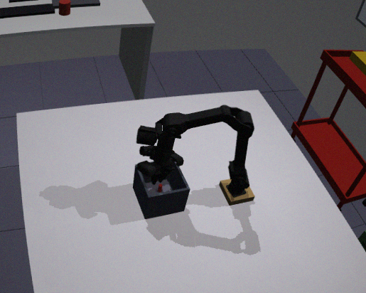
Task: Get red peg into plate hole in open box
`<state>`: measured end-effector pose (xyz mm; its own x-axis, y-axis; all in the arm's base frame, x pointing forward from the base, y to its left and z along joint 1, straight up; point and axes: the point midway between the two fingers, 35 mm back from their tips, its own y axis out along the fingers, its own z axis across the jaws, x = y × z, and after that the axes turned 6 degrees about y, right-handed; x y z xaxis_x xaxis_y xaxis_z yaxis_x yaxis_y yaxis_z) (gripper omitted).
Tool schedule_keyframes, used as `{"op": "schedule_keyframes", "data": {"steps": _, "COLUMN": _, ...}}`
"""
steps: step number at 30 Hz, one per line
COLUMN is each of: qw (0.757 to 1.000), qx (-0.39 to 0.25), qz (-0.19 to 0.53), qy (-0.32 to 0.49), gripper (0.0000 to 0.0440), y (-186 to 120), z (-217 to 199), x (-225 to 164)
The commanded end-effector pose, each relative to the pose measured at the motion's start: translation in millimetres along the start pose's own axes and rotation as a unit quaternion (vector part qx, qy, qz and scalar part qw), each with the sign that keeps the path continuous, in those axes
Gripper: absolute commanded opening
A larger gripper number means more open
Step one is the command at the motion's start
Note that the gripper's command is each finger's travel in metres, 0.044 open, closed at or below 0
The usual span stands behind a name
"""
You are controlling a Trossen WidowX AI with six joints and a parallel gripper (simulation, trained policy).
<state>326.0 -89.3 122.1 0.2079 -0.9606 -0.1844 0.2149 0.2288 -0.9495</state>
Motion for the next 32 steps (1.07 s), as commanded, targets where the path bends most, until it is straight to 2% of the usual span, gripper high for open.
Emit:
{"op": "schedule_keyframes", "data": {"steps": 1, "qw": 1.0, "qx": 0.011, "qz": 0.009, "qy": -0.003, "gripper": 0.0144, "y": -4.0, "z": 3.7, "x": 0.5}}
{"op": "schedule_keyframes", "data": {"steps": 32, "qw": 0.993, "qx": 0.091, "qz": 0.059, "qy": -0.055, "gripper": 0.0141, "y": -15.6, "z": 34.9, "x": 19.7}}
